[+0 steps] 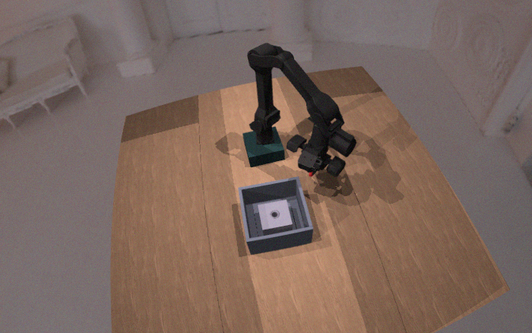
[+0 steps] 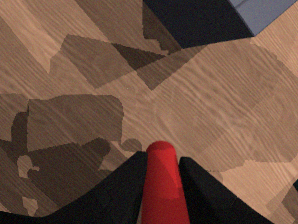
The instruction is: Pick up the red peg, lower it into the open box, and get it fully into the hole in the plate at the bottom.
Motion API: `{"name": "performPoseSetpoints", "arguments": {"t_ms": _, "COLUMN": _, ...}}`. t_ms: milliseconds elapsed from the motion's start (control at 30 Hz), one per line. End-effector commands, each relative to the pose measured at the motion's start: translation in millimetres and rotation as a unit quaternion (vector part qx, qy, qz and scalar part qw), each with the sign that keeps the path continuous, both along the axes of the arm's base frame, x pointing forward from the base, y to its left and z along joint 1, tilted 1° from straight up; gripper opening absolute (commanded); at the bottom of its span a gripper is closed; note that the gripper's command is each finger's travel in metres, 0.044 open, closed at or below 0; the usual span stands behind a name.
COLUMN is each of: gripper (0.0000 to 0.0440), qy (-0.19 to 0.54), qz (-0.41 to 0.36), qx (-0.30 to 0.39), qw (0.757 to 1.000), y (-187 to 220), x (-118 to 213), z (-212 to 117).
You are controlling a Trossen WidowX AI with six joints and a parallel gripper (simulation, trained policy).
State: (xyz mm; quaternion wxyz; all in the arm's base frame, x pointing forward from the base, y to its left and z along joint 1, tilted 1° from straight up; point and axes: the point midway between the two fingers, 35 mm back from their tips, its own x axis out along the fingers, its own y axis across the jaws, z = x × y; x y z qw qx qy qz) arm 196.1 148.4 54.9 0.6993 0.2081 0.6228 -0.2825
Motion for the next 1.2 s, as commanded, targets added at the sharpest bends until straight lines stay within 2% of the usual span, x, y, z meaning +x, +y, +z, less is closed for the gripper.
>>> {"name": "performPoseSetpoints", "arguments": {"t_ms": 0, "gripper": 0.0000, "qy": -0.017, "qz": -0.005, "qx": 0.002, "qw": 1.000, "y": -1.8, "x": 9.5, "z": 15.5}}
{"name": "performPoseSetpoints", "arguments": {"t_ms": 233, "gripper": 0.0000, "qy": -0.044, "qz": -0.039, "qx": -0.002, "qw": 0.998, "y": -13.4, "x": 30.3, "z": 42.3}}
{"name": "performPoseSetpoints", "arguments": {"t_ms": 533, "gripper": 0.0000, "qy": -0.071, "qz": -0.087, "qx": -0.012, "qw": 0.994, "y": -42.6, "x": 61.2, "z": 57.7}}
{"name": "performPoseSetpoints", "arguments": {"t_ms": 833, "gripper": 0.0000, "qy": -0.081, "qz": -0.113, "qx": -0.024, "qw": 0.990, "y": -77.3, "x": 91.0, "z": 56.3}}
{"name": "performPoseSetpoints", "arguments": {"t_ms": 1167, "gripper": 0.0000, "qy": -0.076, "qz": -0.108, "qx": -0.025, "qw": 0.991, "y": -111.7, "x": 119.7, "z": 41.7}}
